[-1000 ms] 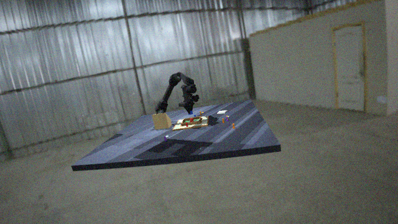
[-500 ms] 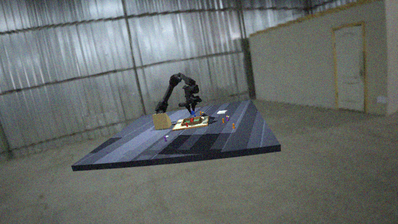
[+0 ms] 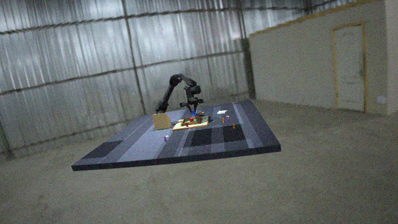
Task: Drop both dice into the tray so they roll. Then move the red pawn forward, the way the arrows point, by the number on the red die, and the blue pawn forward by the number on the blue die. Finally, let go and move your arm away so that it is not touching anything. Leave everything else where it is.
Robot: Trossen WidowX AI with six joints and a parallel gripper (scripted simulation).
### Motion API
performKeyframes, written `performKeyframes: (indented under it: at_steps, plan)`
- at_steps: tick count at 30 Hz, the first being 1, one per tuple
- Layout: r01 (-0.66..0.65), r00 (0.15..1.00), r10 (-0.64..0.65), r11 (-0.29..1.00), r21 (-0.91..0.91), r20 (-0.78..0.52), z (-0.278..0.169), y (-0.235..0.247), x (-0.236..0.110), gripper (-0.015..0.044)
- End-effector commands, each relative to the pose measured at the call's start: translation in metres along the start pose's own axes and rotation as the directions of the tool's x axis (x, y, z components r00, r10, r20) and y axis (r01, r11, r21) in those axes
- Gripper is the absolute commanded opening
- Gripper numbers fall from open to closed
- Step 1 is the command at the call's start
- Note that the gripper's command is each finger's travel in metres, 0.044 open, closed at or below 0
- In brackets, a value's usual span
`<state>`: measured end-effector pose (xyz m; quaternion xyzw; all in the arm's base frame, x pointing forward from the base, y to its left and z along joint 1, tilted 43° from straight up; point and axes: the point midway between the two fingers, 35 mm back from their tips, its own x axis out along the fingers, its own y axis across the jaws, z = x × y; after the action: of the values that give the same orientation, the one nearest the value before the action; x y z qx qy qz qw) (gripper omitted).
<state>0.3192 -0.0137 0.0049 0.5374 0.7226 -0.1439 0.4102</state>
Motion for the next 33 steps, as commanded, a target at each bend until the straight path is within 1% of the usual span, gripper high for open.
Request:
performKeyframes:
  at_steps: [1,7,14,16,20,24,28,33]
  plan:
    - [0.003,1.000,-0.001,0.991,0.133,-0.013,-0.012,0.001,0.006,0.0000]
    - [0.005,1.000,0.000,0.959,0.282,-0.017,-0.023,0.004,0.010,0.0000]
    - [0.005,1.000,0.000,0.958,0.286,-0.017,-0.024,0.004,0.010,0.0000]
    - [0.015,1.000,-0.016,0.958,0.286,0.000,-0.024,0.003,0.011,0.0000]
    - [0.064,0.990,-0.096,0.956,0.286,0.102,-0.024,-0.001,0.017,0.0000]
    - [0.095,0.963,-0.162,0.952,0.291,0.217,-0.023,-0.004,0.020,0.0000]
    - [0.107,0.918,-0.210,0.948,0.299,0.335,-0.022,-0.005,0.023,0.0000]
    - [0.094,0.843,-0.239,0.948,0.305,0.482,-0.021,-0.005,0.023,0.0000]
